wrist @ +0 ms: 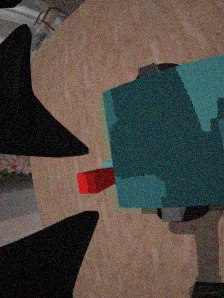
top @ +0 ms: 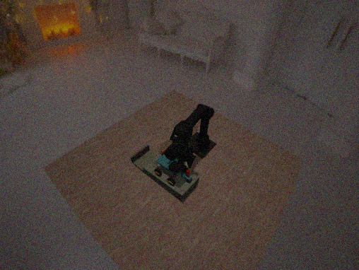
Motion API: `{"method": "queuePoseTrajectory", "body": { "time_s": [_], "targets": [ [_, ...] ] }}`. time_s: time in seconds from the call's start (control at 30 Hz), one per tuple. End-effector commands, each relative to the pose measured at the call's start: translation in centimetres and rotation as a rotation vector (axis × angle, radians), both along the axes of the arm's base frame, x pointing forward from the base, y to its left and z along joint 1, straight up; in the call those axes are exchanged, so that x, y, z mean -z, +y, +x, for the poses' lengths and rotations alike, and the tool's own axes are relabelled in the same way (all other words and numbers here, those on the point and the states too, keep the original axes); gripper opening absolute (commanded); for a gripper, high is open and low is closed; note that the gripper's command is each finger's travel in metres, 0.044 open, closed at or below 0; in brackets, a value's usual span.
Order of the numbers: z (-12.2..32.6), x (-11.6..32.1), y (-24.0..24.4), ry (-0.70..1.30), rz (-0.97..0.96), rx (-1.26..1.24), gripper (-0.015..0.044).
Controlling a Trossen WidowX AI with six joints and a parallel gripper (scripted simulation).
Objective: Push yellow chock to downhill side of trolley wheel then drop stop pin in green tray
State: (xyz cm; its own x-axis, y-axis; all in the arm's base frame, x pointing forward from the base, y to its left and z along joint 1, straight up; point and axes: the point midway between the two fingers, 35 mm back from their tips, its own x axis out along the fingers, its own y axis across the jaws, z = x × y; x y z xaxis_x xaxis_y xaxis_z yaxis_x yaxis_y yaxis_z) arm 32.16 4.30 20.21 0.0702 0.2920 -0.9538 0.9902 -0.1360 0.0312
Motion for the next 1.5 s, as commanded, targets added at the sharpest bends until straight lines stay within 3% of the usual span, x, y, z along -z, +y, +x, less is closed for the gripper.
{"method": "queuePoseTrajectory", "body": {
  "time_s": [0.0, 0.97, 1.13, 1.47],
  "targets": [
    [0.0, 0.2, 0.2, -0.003, 0.006, 0.004, 0.019],
    [0.3, 4.0, 1.4, -0.003, 0.007, 0.004, 0.019],
    [0.3, 3.7, 1.2, -0.003, 0.003, 0.0, 0.0059],
    [0.3, 3.6, 1.2, -0.003, 0.003, 0.001, 0.0]
  ]
}}
